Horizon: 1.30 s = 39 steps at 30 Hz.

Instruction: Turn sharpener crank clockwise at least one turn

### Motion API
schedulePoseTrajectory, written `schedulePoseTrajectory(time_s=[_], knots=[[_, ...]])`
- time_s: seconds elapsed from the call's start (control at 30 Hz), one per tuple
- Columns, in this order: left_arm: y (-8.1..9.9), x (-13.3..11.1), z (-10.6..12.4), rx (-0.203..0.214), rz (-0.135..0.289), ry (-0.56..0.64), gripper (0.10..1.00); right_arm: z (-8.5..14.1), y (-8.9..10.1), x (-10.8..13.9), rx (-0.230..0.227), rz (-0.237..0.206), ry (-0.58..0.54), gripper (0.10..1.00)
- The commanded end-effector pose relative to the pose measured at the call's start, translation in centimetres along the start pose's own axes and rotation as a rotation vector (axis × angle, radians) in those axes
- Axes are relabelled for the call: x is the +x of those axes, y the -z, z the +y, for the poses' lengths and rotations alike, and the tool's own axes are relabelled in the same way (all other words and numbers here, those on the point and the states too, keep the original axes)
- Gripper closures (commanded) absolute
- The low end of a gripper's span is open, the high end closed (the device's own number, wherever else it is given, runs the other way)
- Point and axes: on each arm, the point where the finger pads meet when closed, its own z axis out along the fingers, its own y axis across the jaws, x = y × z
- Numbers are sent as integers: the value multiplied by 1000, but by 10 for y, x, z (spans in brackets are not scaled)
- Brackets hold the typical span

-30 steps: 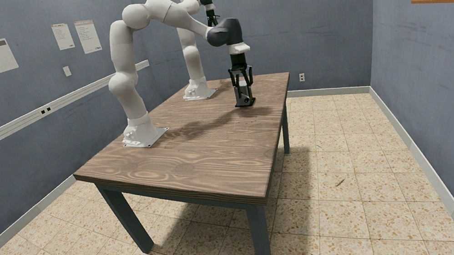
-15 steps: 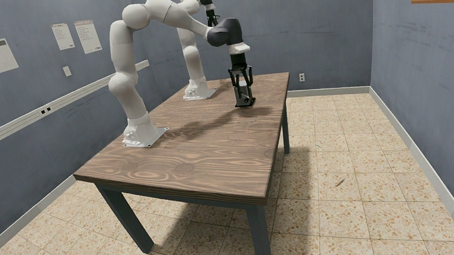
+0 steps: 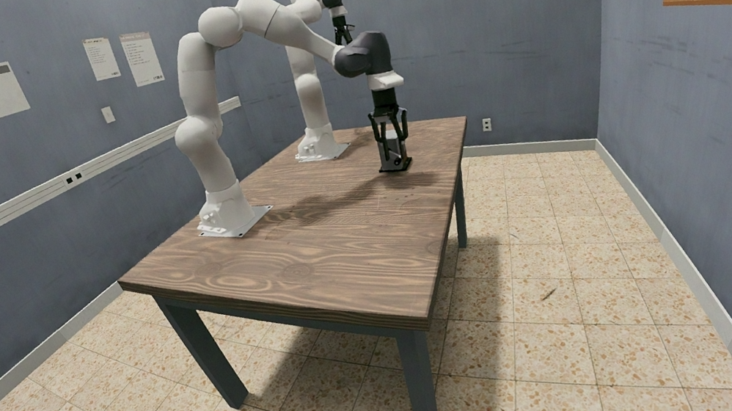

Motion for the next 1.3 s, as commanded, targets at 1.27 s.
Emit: schedulePoseTrajectory(time_s=[1.27], knots=[[0,0,-1,2,3,7,98,-1,-39,0,3,0,3,711]])
